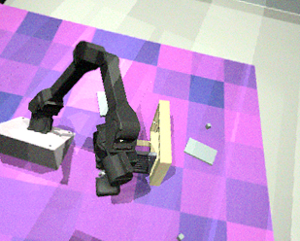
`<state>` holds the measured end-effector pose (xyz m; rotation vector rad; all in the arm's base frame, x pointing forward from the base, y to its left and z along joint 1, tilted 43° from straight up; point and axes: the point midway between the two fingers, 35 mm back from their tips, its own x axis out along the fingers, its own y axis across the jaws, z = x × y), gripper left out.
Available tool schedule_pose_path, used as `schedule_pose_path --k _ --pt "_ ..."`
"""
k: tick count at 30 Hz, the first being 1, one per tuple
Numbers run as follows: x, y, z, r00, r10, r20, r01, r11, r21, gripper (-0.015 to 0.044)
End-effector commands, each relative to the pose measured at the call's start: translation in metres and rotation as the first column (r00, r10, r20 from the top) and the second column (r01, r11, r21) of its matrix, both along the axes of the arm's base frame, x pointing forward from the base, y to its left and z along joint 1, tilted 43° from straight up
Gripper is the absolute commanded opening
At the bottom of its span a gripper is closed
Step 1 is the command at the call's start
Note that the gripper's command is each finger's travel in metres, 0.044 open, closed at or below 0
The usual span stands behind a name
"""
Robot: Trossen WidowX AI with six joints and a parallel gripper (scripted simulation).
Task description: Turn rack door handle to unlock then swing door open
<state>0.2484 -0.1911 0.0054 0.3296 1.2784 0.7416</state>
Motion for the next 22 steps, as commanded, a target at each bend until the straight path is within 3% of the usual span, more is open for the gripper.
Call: schedule_pose_path --k 1,22 --pt "0.000 -0.004 0.003 1.000 -0.001 0.005 0.001 1.000 -0.004 0.0294" --pt "-0.002 -0.024 0.024 1.000 -0.015 0.006 0.015 1.000 -0.013 0.0294"
